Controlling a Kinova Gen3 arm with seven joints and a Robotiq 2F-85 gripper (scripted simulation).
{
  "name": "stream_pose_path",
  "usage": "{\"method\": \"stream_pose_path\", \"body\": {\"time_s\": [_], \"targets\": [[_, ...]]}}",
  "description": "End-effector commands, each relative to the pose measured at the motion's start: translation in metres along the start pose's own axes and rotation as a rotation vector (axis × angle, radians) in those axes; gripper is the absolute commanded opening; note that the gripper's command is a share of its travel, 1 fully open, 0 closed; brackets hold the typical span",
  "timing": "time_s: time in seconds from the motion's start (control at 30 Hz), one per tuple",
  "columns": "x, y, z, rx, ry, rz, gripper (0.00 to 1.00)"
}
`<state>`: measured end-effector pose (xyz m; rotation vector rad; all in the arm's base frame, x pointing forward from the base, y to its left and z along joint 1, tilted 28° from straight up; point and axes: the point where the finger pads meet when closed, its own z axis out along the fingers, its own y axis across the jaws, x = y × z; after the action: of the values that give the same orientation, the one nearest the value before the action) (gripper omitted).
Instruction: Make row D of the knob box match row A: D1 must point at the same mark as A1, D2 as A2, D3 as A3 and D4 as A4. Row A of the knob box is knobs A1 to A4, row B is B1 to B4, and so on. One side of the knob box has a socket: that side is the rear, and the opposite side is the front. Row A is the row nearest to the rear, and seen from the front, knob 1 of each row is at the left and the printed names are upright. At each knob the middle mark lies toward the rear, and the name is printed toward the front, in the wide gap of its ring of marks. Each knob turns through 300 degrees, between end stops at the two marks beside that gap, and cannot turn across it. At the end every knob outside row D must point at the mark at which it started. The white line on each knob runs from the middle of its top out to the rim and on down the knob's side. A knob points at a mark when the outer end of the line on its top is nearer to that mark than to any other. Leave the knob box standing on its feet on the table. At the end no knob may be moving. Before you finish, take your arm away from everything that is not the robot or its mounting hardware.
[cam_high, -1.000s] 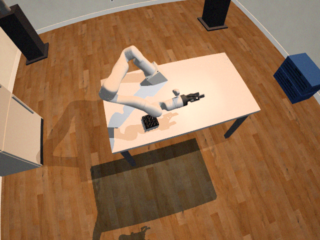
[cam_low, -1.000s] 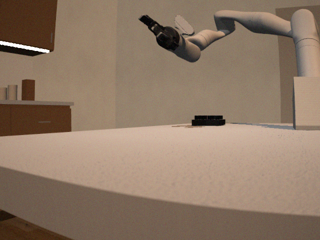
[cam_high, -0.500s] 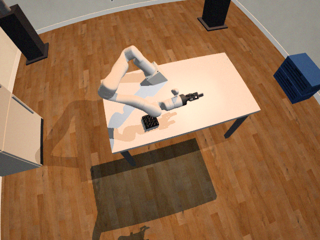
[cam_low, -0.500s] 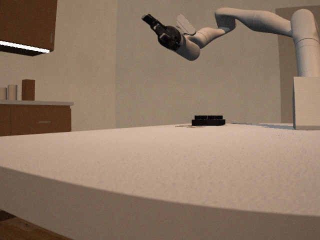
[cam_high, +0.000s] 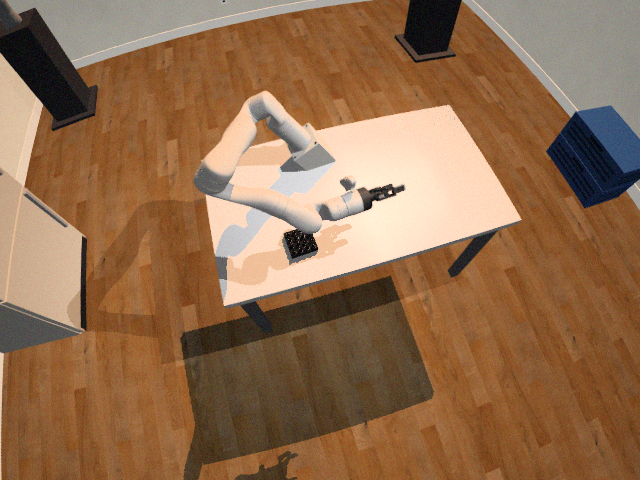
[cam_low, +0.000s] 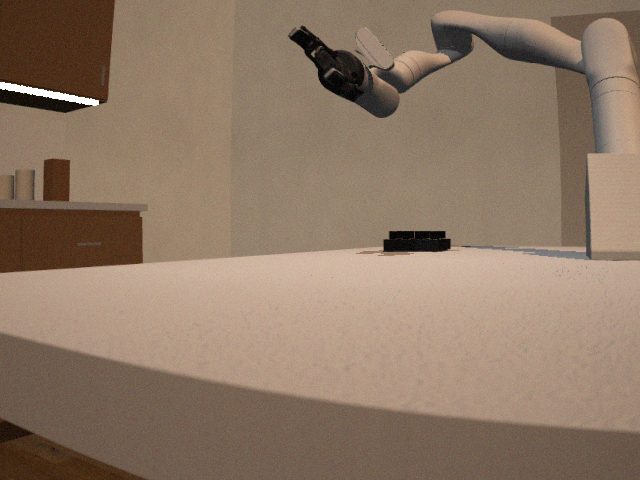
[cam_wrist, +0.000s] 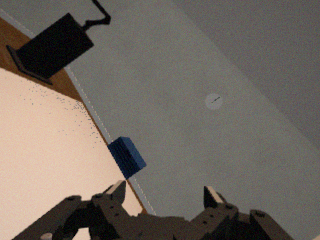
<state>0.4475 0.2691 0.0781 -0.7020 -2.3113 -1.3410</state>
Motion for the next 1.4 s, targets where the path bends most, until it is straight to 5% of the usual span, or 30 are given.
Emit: {"method": "stream_pose_path", "body": {"time_s": [0.0,0.47,0.5,0.7,0.73,1.03,1.07,1.37], "targets": [[0.002,0.003,-0.002,0.009,-0.003,-0.015,1.00],[0.004,0.000,-0.005,0.035,-0.003,-0.036,1.00],[0.006,-0.002,-0.009,0.062,-0.004,-0.058,1.00],[0.006,-0.002,-0.009,0.062,-0.004,-0.058,1.00],[0.008,-0.005,-0.014,0.089,-0.005,-0.079,1.00],[0.008,-0.005,-0.014,0.089,-0.005,-0.079,1.00],[0.010,-0.007,-0.018,0.117,-0.007,-0.100,1.00],[0.011,-0.010,-0.023,0.145,-0.009,-0.121,1.00]]}}
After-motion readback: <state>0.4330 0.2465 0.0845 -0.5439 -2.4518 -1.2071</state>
